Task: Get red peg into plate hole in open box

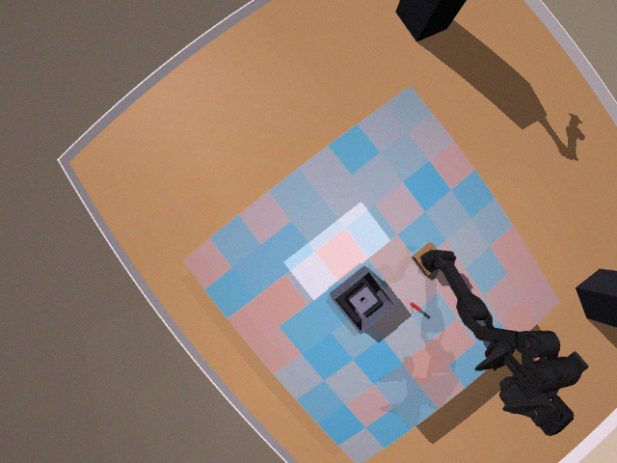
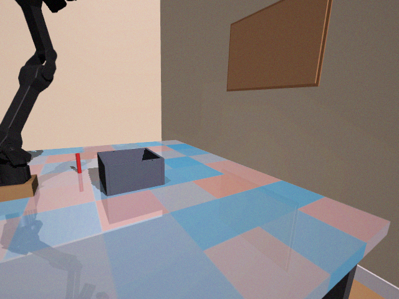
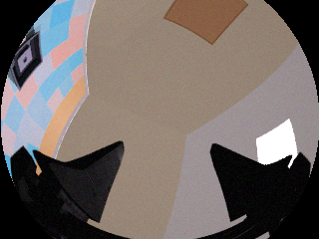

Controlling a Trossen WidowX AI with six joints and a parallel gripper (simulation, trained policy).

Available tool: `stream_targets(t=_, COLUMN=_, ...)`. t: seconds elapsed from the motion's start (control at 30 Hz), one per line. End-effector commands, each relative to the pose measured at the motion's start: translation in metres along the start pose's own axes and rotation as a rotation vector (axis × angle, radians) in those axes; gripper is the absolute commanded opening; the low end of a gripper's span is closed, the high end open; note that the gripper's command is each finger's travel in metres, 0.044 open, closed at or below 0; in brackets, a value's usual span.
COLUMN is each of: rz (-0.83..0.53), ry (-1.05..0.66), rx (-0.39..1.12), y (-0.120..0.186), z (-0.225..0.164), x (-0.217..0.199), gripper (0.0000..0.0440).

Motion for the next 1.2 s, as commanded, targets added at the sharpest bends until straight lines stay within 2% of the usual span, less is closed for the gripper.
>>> stream_targets(t=0.0, rz=-0.014, ry=-0.011, rx=-0.005, y=0.001, z=-0.005, x=-0.002, gripper=0.0419)
stream_targets(t=0.07, rz=-0.046, ry=-0.056, rx=-0.017, y=0.003, z=-0.016, x=-0.007, gripper=0.044)
stream_targets(t=0.63, rz=-0.265, ry=-0.591, rx=-0.127, y=0.017, z=-0.108, x=-0.027, gripper=0.044)
stream_targets(t=1.17, rz=-0.413, ry=-1.121, rx=-0.162, y=0.007, z=-0.206, x=-0.009, gripper=0.044)
Point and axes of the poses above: the point midway between the two fingers, 35 mm back from their tips, its own y axis back along the fingers, its own x axis across the jaws, z = x × y, the point moved 1 cm from there along y, back along the fingers, and after that the axes turned 13 degrees about -y, right-handed, at the moved point
